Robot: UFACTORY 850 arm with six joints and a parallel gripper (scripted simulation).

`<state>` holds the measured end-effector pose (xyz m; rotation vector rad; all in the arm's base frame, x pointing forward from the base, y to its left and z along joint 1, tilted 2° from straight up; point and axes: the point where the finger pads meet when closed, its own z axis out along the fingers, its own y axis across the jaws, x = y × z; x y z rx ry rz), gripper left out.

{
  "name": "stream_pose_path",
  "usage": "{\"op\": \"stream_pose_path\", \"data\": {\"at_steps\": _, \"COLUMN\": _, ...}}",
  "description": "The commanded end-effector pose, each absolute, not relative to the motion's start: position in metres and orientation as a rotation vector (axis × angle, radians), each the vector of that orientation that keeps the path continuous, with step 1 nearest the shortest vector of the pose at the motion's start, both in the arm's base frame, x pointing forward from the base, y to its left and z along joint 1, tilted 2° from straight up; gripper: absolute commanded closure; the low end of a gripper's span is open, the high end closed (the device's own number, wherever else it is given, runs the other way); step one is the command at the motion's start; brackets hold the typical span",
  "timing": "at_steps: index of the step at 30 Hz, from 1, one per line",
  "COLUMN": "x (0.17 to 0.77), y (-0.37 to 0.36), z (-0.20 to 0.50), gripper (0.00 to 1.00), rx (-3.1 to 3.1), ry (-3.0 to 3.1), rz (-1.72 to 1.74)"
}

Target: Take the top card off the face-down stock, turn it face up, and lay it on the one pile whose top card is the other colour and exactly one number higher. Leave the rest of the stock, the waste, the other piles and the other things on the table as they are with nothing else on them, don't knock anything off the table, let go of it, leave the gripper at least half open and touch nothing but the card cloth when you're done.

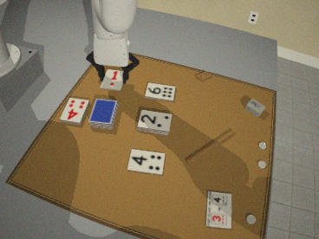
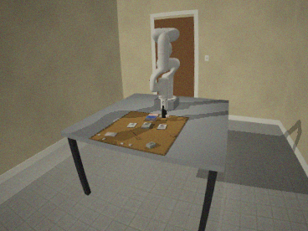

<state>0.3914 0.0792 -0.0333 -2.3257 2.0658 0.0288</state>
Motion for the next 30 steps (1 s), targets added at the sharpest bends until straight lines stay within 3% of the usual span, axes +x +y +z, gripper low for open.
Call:
{"op": "stream_pose_path", "data": {"at_steps": 1, "x": 0.3919, "y": 0.0790, "z": -0.0294, "gripper": 0.37, "rx": -2.325, "ry": 2.066, "rz": 0.027}}
{"op": "stream_pose_path", "data": {"at_steps": 30, "x": 0.3939, "y": 0.0777, "z": -0.0292, "gripper": 0.37, "rx": -2.345, "ry": 2.043, "rz": 0.027}}
